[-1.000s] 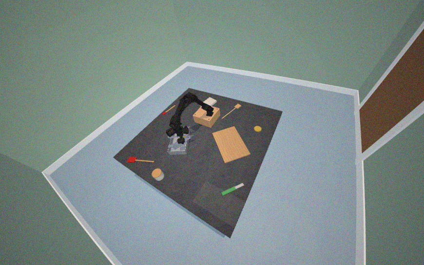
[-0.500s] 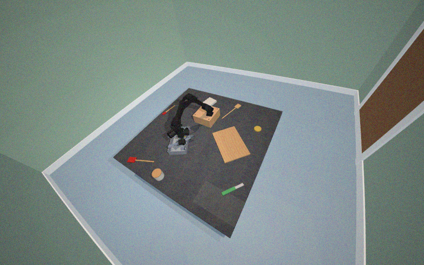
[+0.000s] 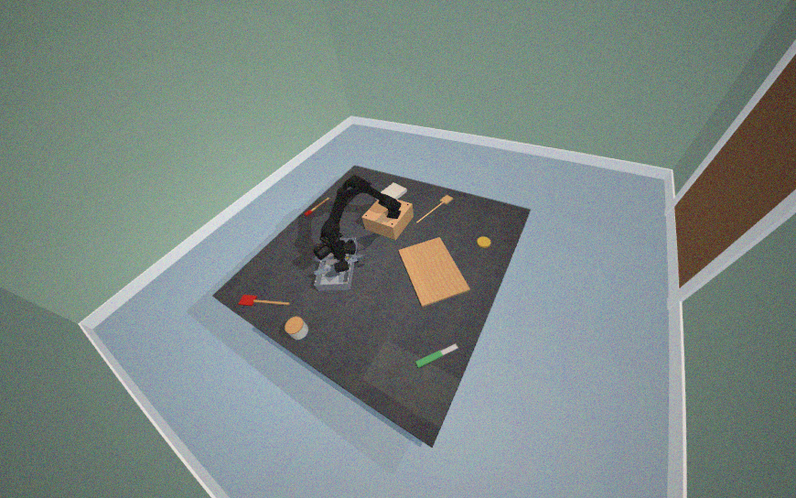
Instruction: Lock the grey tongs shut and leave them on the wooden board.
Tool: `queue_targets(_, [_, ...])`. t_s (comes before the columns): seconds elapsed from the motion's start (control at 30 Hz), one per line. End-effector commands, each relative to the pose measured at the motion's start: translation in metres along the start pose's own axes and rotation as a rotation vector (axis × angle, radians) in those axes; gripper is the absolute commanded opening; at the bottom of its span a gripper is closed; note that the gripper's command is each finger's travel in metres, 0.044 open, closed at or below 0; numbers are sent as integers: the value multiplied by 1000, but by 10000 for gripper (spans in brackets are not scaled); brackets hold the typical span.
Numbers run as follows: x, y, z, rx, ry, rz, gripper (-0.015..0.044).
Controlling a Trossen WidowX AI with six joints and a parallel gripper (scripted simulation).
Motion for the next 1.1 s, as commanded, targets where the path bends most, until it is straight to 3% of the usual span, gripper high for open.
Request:
queue_targets(0.0, [0,0,-1,2,-1,0,261])
queue_targets(1.07, [0,0,-1,2,-1,0,48])
Point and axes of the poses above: the point midway between the two fingers, 35 mm back from their tips, its own z axis out along the fingers, its own x axis across the jaws, y = z × x, the point moved 7 cm from there along -z, back along the fingers, and after that the axes turned 4 degrees about -z, right-handed, at the moved point
